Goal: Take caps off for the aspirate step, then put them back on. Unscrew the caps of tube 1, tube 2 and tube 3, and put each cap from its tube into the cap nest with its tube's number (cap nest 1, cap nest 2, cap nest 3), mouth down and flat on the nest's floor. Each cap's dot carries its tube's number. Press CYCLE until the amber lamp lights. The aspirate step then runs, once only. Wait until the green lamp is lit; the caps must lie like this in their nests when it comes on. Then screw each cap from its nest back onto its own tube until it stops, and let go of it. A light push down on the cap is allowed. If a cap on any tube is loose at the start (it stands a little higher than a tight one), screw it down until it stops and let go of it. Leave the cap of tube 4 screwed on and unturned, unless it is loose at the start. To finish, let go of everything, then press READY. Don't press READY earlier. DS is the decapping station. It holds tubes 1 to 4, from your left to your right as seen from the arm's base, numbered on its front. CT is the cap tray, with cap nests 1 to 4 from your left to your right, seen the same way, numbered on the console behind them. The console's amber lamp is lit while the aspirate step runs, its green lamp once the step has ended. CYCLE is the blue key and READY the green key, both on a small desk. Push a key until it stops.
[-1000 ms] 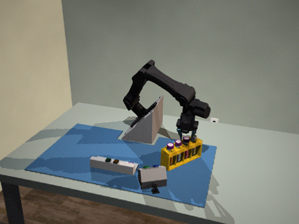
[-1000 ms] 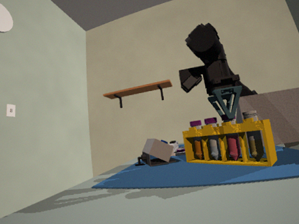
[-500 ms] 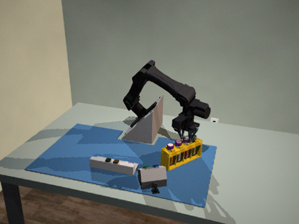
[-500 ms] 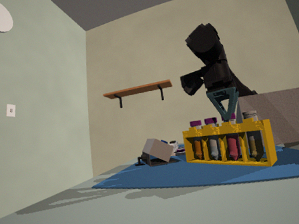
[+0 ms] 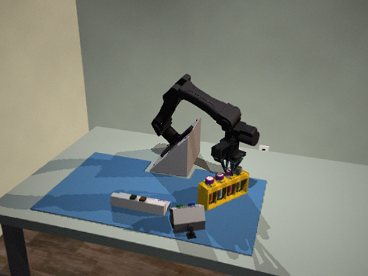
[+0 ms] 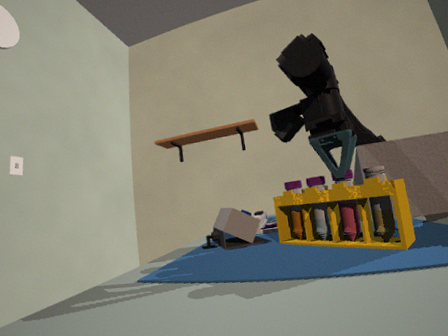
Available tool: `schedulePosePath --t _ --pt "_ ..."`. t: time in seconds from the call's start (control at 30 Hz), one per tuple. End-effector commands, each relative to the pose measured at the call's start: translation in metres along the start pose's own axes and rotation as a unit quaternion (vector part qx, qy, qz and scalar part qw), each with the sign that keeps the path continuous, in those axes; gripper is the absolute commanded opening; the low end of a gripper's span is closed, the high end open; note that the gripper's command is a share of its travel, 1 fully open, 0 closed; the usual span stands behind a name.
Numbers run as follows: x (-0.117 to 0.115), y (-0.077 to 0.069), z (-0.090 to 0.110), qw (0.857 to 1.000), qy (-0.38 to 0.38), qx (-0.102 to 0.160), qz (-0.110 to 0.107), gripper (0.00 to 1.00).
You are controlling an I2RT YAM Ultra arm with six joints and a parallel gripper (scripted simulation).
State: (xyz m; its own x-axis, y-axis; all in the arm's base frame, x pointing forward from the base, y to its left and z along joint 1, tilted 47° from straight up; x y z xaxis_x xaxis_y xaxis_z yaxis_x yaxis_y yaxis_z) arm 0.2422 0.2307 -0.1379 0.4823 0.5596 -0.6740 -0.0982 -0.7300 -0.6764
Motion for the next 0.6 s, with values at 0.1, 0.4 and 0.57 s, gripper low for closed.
schedulePosePath --t 0.1,0.4,0.57 --pt "0.0025 -0.0074 0.0015 1.0 0.0 -0.005 -0.011 0.0" --pt "0.0025 -0.0074 0.0016 0.997 -0.075 -0.006 -0.011 0.0" --pt "0.0025 -0.0075 0.0015 0.98 -0.199 -0.007 -0.01 0.0"
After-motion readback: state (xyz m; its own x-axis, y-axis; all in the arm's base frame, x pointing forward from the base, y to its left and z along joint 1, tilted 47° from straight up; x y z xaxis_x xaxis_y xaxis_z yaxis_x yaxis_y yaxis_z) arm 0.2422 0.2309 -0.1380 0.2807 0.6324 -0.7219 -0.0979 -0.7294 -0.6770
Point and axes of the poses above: the point where the finger pads meet when closed, its own y axis out along the fingers, its own x axis across the jaws, z = x × y, the point moved 9 cm from there along -y, back along the fingers, and after that the axes turned 1 degree about -y, right-handed, at the moved point
